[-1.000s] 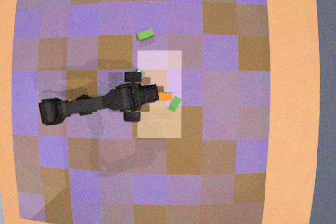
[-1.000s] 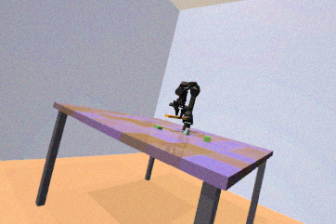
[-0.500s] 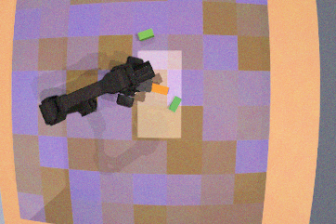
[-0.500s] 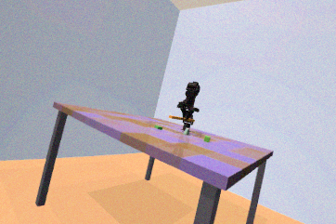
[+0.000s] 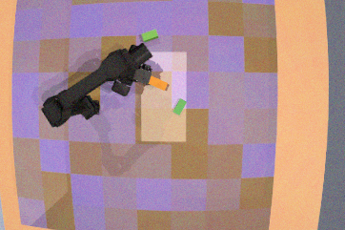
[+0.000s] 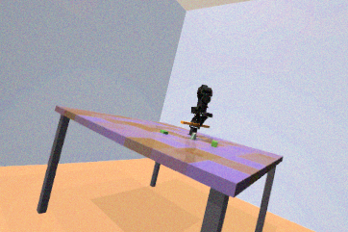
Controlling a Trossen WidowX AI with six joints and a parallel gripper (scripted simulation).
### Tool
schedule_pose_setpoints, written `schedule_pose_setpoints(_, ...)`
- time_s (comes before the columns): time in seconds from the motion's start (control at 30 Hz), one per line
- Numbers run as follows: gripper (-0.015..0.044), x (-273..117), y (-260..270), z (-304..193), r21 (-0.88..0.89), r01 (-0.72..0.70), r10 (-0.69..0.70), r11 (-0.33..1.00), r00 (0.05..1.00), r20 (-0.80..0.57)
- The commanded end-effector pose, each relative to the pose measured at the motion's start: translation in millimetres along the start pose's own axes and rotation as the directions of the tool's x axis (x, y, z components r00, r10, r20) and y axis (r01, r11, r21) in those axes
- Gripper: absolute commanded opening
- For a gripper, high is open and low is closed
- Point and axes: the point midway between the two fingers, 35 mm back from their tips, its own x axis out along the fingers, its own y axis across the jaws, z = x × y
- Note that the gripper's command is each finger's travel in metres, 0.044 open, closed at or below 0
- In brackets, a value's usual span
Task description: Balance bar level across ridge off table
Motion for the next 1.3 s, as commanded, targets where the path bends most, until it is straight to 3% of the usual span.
schedule_pose_setpoints(0.0,0.0,0,3,-1,0.018,-0.004,0.004,1.0,1.0,0.002)
schedule_pose_setpoints(1.27,0.0,42,6,-2,0.021,-0.005,0.005,1.0,1.0,0.002)
